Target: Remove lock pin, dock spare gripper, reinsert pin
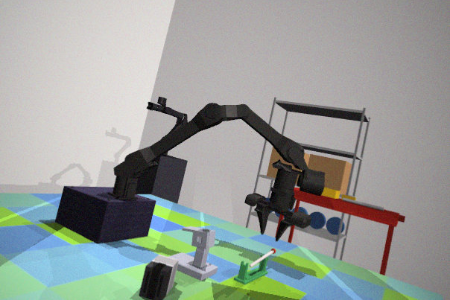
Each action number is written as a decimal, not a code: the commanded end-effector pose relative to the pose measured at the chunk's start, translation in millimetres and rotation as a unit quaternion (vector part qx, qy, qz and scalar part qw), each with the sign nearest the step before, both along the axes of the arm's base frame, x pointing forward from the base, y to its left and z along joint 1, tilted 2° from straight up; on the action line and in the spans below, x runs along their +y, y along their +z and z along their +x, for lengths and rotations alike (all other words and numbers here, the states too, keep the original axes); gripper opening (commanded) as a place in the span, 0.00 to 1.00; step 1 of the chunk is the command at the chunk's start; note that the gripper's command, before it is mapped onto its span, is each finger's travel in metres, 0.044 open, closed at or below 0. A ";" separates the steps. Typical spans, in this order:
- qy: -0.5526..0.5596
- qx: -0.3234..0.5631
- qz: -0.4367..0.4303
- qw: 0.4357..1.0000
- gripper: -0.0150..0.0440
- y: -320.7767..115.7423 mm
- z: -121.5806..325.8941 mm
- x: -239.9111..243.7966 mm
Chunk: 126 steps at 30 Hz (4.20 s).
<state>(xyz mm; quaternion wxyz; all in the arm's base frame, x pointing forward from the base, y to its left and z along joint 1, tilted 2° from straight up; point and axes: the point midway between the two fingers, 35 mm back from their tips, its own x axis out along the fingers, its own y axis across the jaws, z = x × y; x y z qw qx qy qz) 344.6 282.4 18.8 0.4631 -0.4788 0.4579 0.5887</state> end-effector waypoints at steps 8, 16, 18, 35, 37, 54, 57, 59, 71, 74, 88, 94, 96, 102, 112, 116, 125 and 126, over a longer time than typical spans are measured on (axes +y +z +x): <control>0.002 -0.037 0.009 0.999 0.59 41.4 14.1 -41.8; 0.003 -0.053 0.011 0.999 0.56 58.2 17.6 -59.8; 0.003 -0.053 0.011 0.999 0.56 55.3 17.8 -59.6; 0.003 -0.053 0.011 0.999 0.56 -19.2 19.2 -61.0; 0.003 -0.053 0.011 0.999 0.56 -22.5 19.4 -60.8; 0.003 -0.053 0.011 0.999 0.56 -50.3 19.8 -59.3; 0.003 -0.053 0.011 0.999 0.56 -55.2 19.6 -59.1; 0.003 -0.053 0.011 0.999 0.56 -58.5 19.5 -59.0; 0.003 -0.053 0.011 0.999 0.56 -72.2 18.7 -58.7; 0.003 -0.053 0.011 0.999 0.51 -72.2 18.7 -58.7; 0.003 -0.053 0.011 0.999 0.25 -72.2 18.6 -58.8; 0.003 -0.052 0.012 0.999 0.25 -63.7 18.4 -58.7; 0.003 -0.051 0.012 0.999 0.25 -60.4 17.9 -58.9; 0.003 -0.045 0.009 0.999 0.25 -52.0 15.3 -60.3; 0.003 -0.041 0.007 0.999 0.25 -41.6 13.3 -61.4; 0.003 -0.038 0.005 0.999 0.25 -47.7 12.2 -62.0; 0.002 -0.039 0.004 0.999 0.25 -42.9 17.6 -78.1; 0.002 -0.039 0.004 0.999 0.25 -42.0 18.6 -81.1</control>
